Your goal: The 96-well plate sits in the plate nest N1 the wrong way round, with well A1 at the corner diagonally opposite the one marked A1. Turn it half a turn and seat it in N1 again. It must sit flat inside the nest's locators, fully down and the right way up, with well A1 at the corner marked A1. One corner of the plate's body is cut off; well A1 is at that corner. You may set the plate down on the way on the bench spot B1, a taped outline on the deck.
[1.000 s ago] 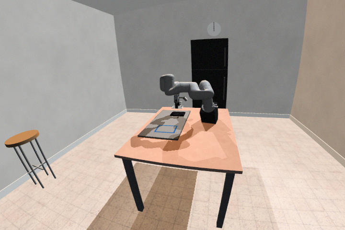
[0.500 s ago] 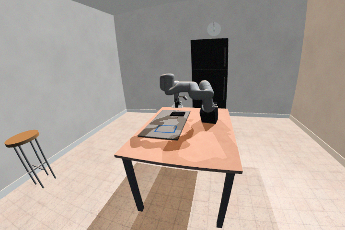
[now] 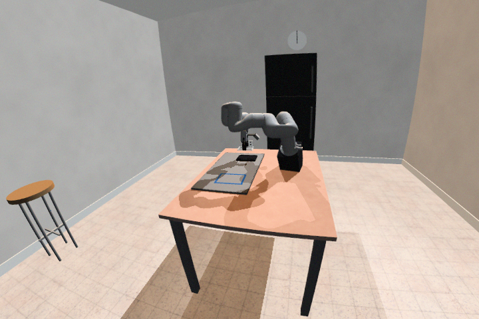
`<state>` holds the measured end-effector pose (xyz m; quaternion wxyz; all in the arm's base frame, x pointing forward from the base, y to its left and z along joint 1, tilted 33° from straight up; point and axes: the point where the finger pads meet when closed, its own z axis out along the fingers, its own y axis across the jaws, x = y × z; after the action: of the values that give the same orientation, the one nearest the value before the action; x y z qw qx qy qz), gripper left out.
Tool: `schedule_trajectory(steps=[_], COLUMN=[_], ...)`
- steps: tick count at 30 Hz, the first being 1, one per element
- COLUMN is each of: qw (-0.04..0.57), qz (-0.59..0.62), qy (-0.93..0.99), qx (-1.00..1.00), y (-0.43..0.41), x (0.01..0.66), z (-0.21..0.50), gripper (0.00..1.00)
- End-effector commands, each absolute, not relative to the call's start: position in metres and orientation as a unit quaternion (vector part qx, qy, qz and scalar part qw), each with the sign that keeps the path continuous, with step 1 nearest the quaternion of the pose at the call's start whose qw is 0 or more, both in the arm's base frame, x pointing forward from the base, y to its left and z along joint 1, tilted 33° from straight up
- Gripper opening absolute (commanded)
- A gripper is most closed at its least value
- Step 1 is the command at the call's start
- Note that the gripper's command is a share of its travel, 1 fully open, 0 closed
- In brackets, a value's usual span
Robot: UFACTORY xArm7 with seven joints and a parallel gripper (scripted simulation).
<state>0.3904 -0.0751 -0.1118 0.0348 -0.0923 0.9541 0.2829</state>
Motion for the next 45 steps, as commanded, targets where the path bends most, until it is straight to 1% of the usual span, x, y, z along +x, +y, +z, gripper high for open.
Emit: schedule_trajectory(steps=[1, 45], qw=[0.037, 0.037], qz=[0.281, 0.282], qy=[0.955, 0.954], qx=[-0.092, -0.092], y=[-0.062, 0.047], x=[0.390, 0.377], z=[-0.101, -0.036], gripper=[0.00, 0.00])
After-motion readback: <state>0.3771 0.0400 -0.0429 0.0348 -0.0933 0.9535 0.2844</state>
